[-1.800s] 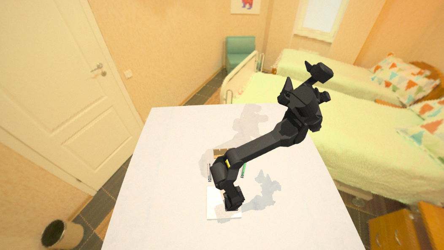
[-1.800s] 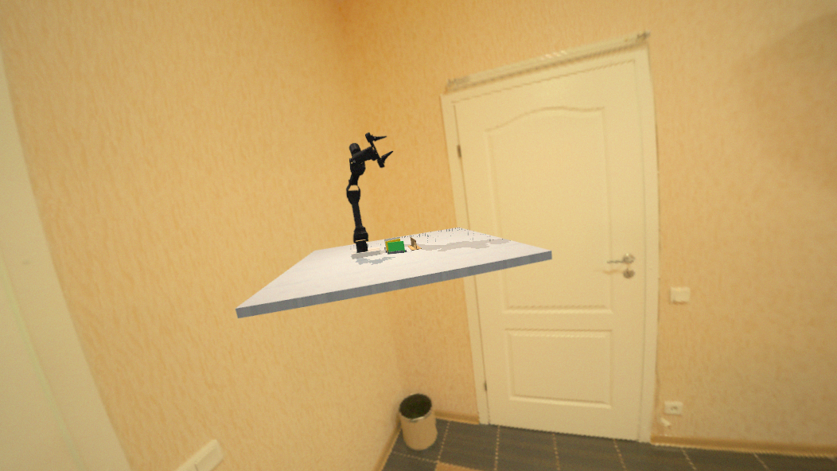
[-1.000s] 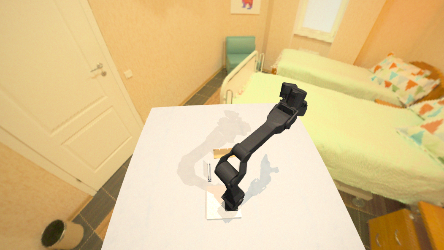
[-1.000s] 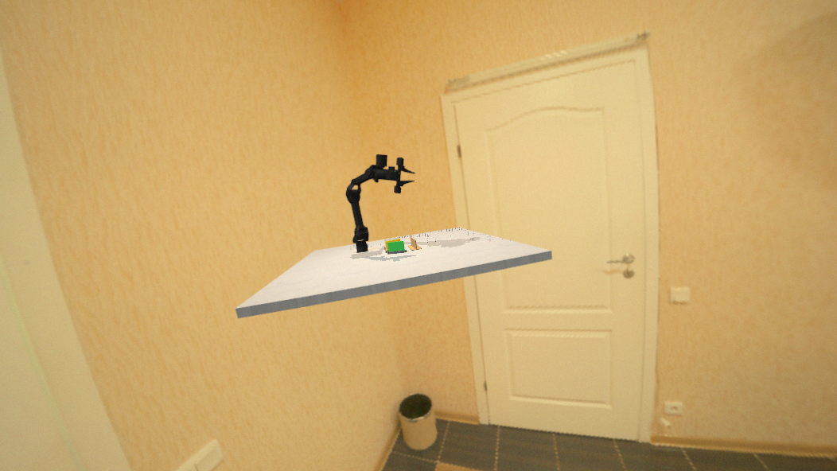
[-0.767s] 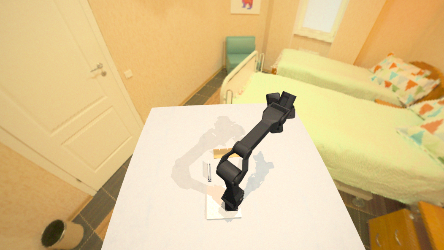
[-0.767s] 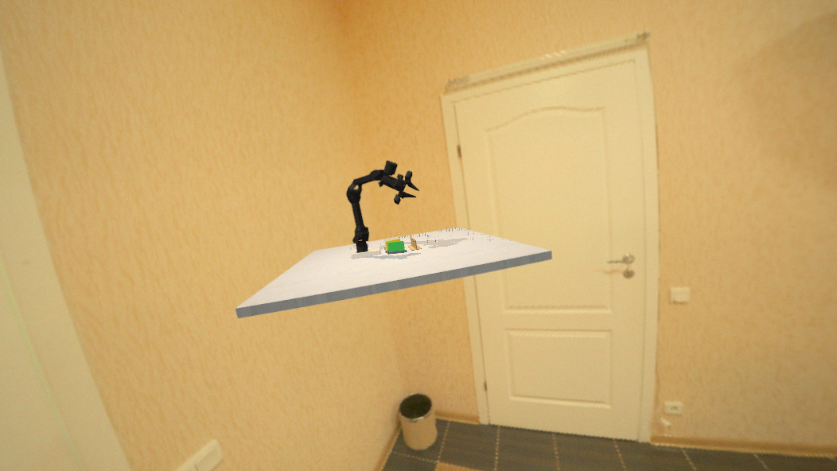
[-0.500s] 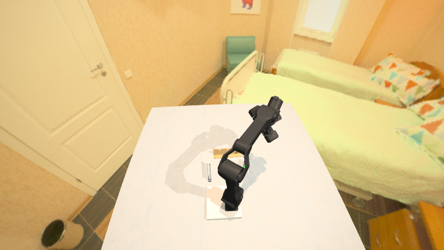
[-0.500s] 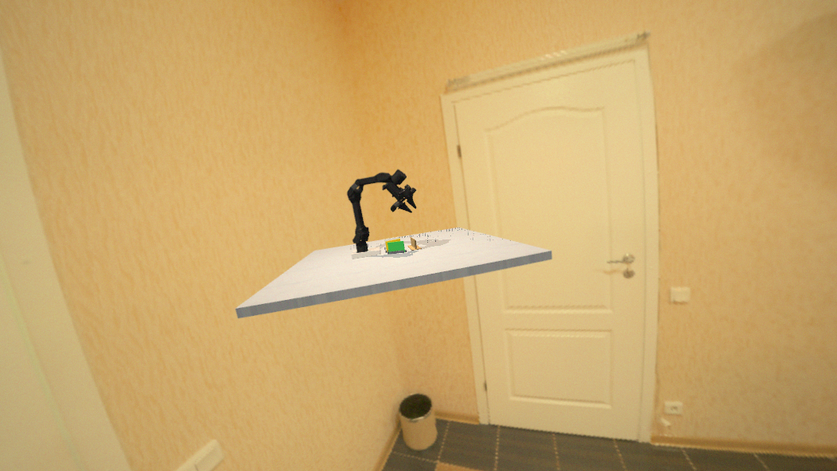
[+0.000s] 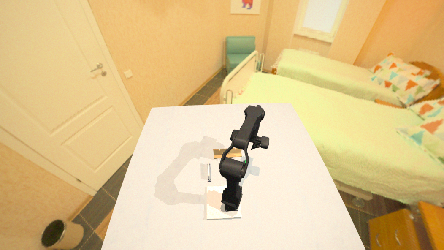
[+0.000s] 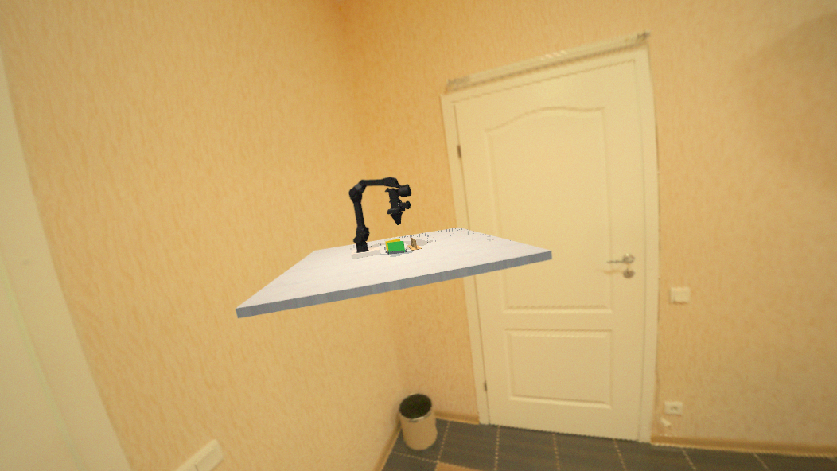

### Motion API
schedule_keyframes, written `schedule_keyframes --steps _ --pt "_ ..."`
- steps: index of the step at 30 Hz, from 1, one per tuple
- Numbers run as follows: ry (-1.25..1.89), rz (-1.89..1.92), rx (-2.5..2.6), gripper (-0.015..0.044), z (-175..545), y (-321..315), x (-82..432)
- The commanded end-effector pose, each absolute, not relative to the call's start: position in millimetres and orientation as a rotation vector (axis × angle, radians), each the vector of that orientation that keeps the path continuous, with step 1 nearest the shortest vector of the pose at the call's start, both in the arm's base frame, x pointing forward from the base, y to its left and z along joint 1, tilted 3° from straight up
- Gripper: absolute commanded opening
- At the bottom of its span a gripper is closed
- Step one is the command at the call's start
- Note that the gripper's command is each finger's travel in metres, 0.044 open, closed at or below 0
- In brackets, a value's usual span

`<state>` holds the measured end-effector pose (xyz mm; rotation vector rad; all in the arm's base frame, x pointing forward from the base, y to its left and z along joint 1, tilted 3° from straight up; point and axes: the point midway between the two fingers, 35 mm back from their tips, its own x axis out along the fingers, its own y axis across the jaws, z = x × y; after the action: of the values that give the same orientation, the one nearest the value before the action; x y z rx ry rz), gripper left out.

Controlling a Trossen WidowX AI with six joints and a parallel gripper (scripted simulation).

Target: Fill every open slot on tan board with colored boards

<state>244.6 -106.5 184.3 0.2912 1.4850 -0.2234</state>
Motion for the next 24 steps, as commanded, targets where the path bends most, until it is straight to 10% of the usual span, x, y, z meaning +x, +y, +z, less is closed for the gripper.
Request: schedule_keyframes --steps 1,24 --pt "1.512 -0.209 0.269 0.0184 181.7 -105.6 240.2" --pt "1.513 -0.209 0.269 0.0184 97.4 -102.9 236.4"
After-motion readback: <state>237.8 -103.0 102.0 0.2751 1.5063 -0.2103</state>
